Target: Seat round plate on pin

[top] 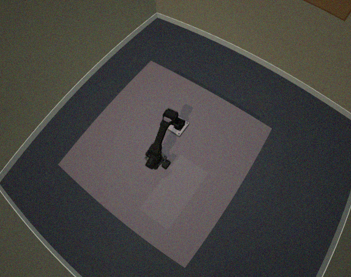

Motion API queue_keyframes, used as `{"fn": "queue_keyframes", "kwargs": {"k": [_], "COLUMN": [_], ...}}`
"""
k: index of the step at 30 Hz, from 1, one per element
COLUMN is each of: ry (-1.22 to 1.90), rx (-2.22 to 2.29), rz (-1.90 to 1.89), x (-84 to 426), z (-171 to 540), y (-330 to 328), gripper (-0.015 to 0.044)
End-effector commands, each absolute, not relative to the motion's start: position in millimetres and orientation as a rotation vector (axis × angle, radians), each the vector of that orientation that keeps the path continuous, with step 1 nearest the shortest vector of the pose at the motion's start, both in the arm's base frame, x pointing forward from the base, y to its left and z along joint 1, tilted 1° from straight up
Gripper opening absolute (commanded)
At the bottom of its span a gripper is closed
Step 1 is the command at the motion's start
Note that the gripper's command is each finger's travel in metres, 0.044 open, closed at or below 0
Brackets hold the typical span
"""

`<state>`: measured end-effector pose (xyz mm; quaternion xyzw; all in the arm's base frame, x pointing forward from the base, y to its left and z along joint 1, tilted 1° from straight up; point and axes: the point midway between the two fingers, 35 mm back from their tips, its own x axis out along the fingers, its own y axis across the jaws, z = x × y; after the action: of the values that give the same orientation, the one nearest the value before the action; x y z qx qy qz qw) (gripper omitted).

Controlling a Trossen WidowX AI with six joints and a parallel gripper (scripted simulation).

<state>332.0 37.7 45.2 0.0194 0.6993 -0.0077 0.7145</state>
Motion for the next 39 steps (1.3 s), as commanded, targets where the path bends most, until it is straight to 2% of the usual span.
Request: {"fn": "queue_keyframes", "kwargs": {"k": [1,39], "ry": [1.541,1.539], "rx": [0.039,0.036], "rz": [-0.016,-0.019], "x": [339.5,365.0], "z": [46.0,47.8], "y": [34.9,-4.8], "gripper": [0.0000,0.0000]}}
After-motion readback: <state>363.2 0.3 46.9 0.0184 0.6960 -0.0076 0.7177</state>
